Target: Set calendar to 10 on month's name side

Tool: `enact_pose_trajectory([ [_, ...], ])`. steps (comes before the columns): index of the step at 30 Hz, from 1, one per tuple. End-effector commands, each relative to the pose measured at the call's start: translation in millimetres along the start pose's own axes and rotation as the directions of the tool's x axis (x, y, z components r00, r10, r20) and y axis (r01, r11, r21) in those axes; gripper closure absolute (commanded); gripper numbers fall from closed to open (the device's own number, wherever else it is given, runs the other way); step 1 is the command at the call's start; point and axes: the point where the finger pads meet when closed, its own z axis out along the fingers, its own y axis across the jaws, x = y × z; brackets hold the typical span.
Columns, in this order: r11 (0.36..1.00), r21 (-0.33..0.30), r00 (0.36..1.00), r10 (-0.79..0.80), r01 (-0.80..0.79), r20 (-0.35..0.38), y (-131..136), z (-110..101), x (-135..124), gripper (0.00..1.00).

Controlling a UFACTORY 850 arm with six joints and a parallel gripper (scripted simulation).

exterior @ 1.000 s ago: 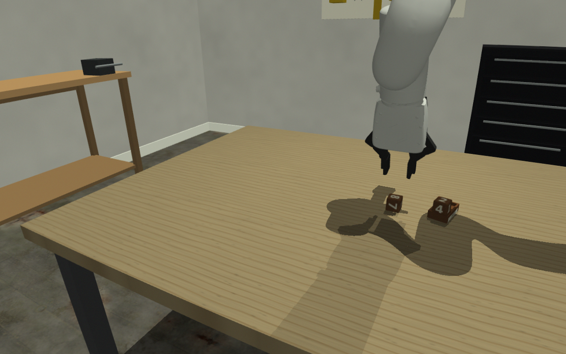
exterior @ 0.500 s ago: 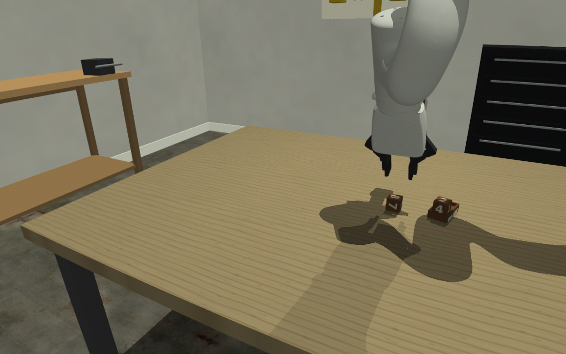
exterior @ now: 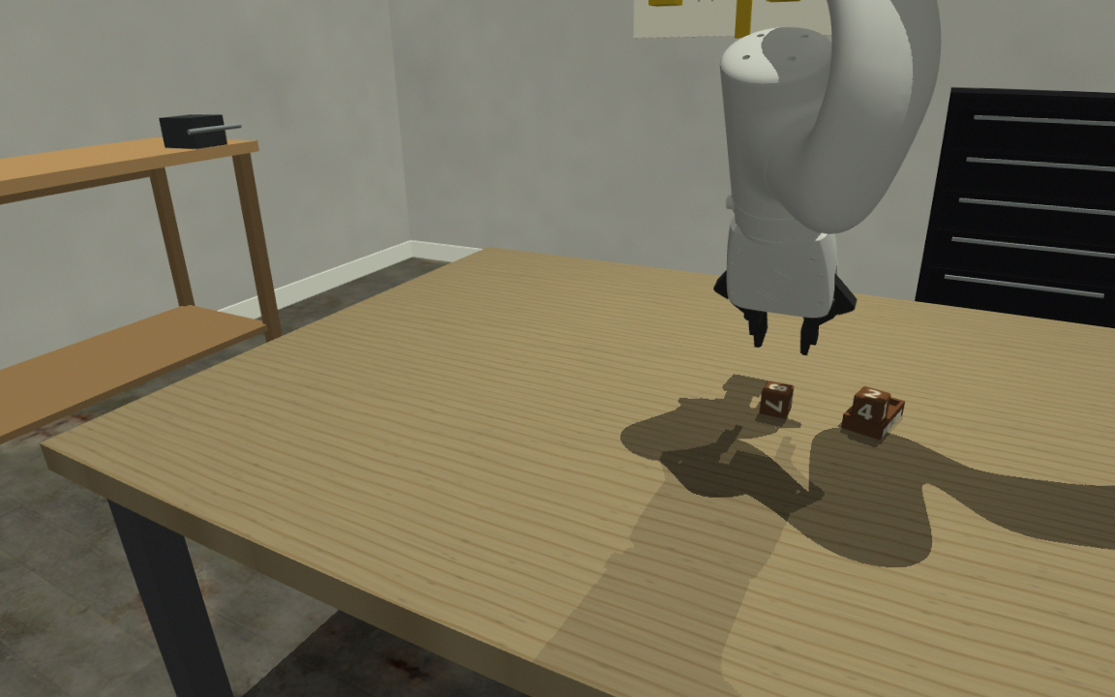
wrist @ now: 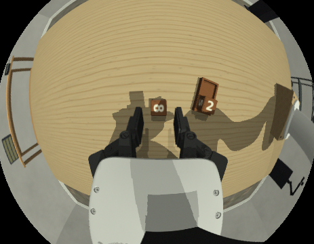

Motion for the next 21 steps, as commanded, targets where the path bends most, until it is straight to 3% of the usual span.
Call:
enact_pose_trajectory([
  [1, 1.0, -0.006, 0.999, 0.0, 0.0, -0.042, 0.9, 0.2, -0.9, 0.53],
  [7, 1.0, -0.001, 0.979, 0.001, -0.001, -0.205, 0.1, 0.0, -2.1, 0.53],
  [16, 1.0, 0.004, 0.969, 0.002, -0.002, -0.246, -1.0, 0.0, -4.9, 0.53],
  [21, 1.0, -0.004, 0.932, 0.001, -0.002, -0.362, 0.0, 1.7, -5.8, 0.53],
])
